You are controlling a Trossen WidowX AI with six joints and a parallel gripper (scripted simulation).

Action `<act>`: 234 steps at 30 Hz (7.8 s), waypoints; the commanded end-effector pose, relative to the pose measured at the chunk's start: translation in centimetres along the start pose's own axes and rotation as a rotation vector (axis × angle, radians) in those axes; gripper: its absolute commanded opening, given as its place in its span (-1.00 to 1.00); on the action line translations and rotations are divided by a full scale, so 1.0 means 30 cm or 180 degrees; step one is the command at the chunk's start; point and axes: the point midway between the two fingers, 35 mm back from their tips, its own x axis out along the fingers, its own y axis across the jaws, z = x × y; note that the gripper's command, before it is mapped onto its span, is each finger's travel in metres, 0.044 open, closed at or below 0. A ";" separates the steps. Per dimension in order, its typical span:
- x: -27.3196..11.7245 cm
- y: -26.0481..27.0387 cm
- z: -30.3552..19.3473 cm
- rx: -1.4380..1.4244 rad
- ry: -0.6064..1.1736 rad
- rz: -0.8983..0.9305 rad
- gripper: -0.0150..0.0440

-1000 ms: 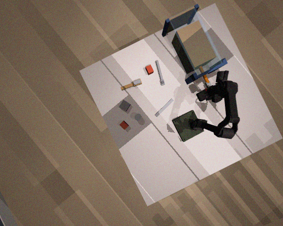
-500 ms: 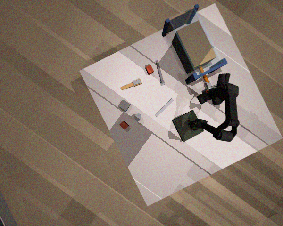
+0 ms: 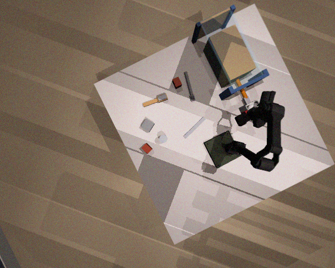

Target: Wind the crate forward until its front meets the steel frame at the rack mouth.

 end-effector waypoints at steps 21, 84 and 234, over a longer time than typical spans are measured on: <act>-0.001 0.033 0.134 0.0032 -0.0123 0.0036 -0.49; -0.011 0.225 0.307 0.0030 -0.0141 0.0054 -0.49; -0.015 0.663 -0.051 0.0030 -0.0111 0.0087 -0.49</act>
